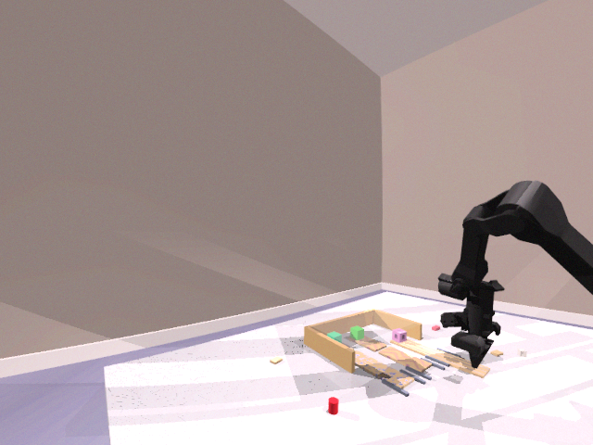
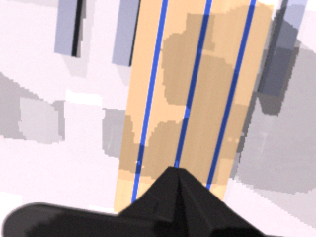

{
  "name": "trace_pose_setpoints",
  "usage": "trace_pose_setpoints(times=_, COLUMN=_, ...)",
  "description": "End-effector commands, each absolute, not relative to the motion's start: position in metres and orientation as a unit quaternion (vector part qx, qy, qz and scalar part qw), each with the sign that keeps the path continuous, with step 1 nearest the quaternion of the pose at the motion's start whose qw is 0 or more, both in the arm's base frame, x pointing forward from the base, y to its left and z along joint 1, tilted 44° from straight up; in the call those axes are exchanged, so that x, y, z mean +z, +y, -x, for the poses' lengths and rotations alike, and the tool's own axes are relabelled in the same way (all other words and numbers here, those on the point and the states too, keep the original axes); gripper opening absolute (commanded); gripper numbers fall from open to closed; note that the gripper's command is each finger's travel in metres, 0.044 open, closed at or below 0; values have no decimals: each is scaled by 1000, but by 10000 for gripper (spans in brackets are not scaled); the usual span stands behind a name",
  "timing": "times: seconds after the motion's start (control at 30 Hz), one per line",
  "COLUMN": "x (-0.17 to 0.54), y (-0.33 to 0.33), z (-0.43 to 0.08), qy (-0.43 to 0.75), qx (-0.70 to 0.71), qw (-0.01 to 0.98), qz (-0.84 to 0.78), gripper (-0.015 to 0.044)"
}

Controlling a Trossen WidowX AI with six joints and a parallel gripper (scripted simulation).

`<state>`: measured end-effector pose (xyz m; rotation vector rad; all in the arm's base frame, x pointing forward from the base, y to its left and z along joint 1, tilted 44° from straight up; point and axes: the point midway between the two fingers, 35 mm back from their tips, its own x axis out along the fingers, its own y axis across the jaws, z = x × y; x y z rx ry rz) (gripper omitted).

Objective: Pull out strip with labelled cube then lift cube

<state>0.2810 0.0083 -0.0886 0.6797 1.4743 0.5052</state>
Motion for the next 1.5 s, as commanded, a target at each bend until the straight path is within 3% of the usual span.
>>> trace_pose_setpoints(times=0.0, x=-91, y=13, z=-267, qy=661, qx=225, qw=651, qz=-299, gripper=0)
trace_pose_setpoints(times=1.47, x=-87, y=21, z=-204, qy=662, qx=225, qw=650, qz=-299, gripper=0)
